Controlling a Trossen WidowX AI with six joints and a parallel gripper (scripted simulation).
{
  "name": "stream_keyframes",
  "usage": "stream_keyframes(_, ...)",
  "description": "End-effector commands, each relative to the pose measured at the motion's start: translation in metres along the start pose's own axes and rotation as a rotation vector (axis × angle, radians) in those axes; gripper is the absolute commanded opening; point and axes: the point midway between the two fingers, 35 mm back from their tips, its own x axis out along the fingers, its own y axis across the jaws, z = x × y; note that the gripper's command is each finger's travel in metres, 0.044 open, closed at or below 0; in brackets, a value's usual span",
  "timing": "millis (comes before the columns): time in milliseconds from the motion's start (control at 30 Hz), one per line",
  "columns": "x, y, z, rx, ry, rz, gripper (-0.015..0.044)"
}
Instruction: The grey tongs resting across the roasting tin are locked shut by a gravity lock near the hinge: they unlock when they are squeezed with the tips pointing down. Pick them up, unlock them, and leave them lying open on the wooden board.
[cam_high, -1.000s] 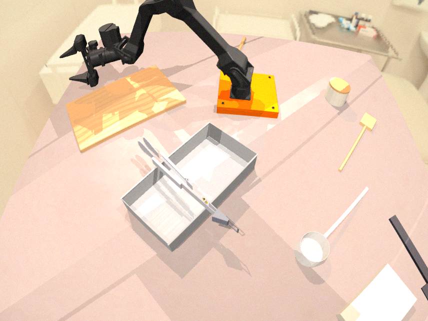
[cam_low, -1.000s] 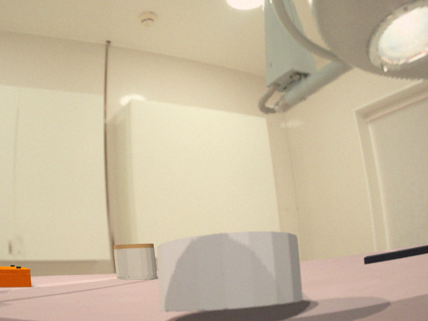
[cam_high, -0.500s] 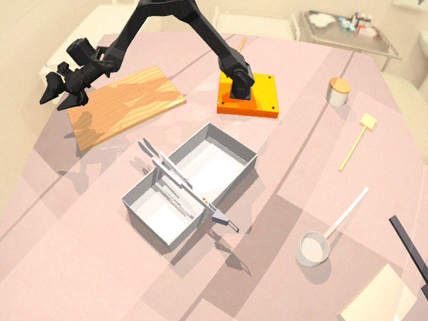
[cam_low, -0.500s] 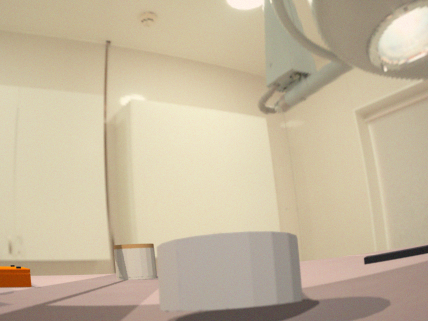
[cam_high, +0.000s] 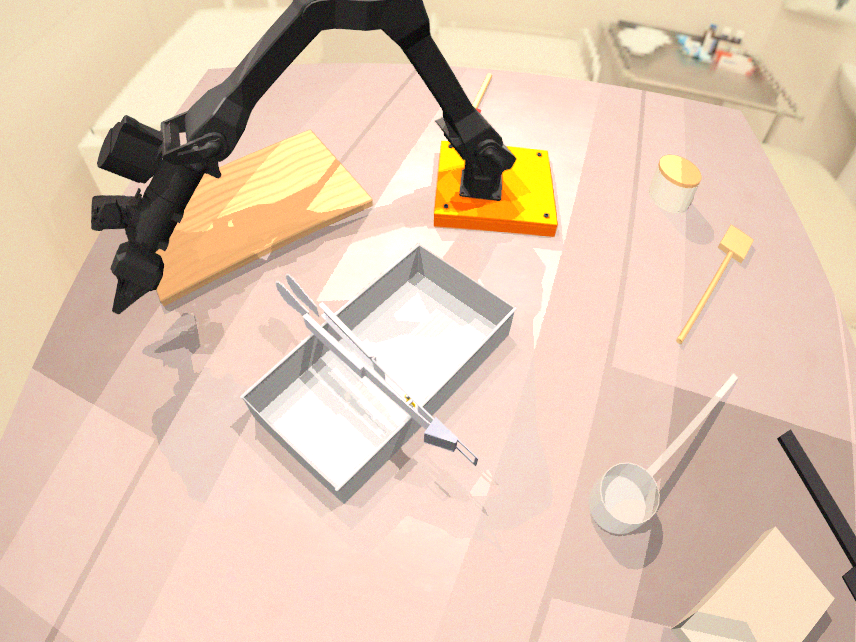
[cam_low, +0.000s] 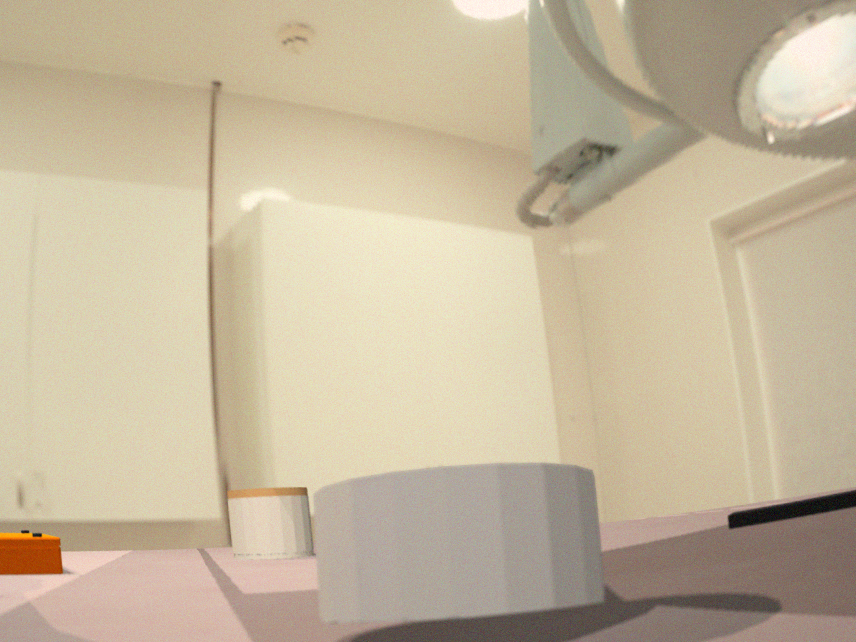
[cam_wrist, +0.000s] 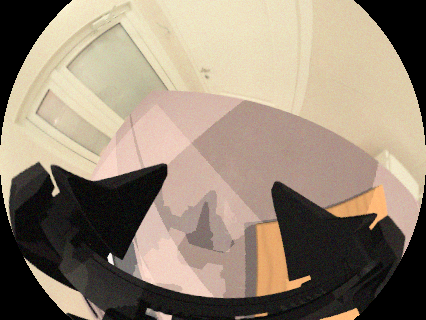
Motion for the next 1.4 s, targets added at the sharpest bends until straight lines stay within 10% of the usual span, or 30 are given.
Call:
stream_keyframes(0, -0.012, 0.054, -0.027, -0.343, 0.149, 0.012, 0.044)
stream_keyframes(900, -0.148, 0.194, -0.206, -1.881, 0.838, 0.535, 0.044)
stream_keyframes(1367, -0.15, 0.197, -0.211, -1.922, 0.871, 0.56, 0.044)
